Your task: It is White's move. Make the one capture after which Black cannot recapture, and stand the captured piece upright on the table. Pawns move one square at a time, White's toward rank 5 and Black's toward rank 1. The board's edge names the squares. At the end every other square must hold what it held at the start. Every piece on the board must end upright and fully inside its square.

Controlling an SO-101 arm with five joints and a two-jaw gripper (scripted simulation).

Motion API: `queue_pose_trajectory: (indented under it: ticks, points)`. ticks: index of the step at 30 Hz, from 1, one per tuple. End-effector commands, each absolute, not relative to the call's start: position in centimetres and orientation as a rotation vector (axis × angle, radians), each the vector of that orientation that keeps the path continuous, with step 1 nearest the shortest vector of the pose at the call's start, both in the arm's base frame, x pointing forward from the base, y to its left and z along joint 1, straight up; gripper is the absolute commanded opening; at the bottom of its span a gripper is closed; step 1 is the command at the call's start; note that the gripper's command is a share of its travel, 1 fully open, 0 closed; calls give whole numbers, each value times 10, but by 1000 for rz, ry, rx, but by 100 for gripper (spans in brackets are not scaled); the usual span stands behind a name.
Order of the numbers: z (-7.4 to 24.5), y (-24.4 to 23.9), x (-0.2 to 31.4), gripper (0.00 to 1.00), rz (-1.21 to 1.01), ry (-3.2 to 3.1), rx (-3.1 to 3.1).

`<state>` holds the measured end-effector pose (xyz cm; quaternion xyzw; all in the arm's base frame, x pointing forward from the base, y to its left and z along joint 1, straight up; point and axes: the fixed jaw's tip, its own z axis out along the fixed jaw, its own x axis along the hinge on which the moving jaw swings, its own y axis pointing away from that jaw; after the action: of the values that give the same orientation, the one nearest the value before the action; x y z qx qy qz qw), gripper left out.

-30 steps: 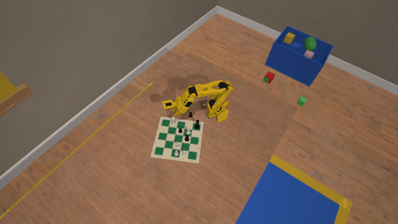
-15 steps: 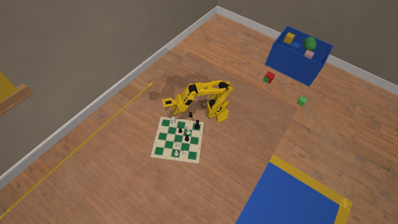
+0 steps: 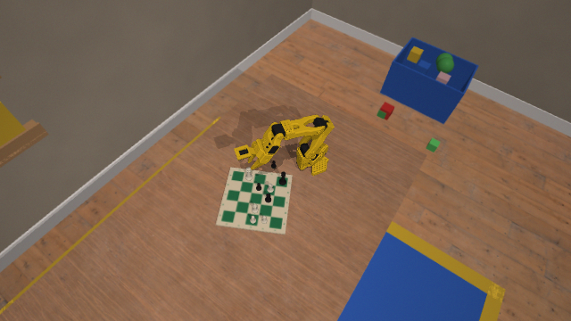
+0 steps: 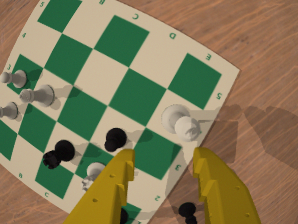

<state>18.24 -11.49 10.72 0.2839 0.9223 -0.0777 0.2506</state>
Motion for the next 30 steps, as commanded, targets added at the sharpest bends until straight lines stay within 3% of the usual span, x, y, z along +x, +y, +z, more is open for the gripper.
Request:
queue_pose_trajectory:
  ticks: [1, 15, 25, 30]
  points:
    - [108, -97, 192, 15, -173, 2552, 661]
    - [106, 7, 210, 25, -5, 2713, -10]
    - [105, 98, 179, 33, 106, 2717, -680]
    - [104, 117, 166, 36, 126, 2695, -844]
